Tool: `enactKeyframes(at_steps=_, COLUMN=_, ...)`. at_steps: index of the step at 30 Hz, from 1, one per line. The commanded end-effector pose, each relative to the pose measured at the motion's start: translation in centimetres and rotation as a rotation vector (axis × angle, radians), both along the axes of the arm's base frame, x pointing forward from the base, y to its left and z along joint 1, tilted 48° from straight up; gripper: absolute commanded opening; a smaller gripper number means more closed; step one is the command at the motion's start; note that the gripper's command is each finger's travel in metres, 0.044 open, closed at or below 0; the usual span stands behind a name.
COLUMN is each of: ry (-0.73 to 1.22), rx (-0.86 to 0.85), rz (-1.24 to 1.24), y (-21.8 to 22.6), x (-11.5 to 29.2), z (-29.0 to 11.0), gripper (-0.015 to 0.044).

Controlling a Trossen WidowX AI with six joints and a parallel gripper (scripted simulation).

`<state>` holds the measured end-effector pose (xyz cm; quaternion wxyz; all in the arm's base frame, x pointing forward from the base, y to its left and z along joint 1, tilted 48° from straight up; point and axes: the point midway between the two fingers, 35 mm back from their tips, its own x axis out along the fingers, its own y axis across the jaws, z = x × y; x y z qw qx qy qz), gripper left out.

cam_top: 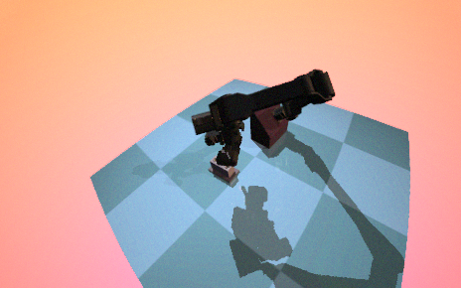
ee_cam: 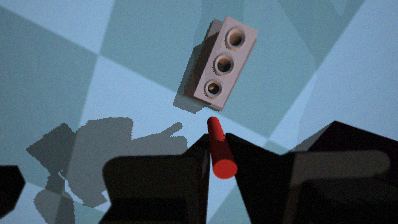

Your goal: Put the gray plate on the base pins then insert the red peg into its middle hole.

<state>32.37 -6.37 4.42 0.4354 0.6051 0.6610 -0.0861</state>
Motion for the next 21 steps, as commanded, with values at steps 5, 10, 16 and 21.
enactKeyframes(at_steps=5, ry=-0.006, rx=-0.004, rz=0.001, y=-1.7, x=0.8, z=-1.8, gripper=0.0)
enactKeyframes(at_steps=10, ry=-0.008, rx=-0.002, rz=0.002, y=-2.7, x=1.1, z=-3.0, gripper=0.0)
enactKeyframes(at_steps=16, ry=-0.009, rx=0.001, rz=0.003, y=-3.8, x=1.4, z=-4.5, gripper=0.0)
enactKeyframes(at_steps=21, ry=-0.01, rx=0.001, rz=0.003, y=-4.1, x=1.5, z=-4.9, gripper=0.0)
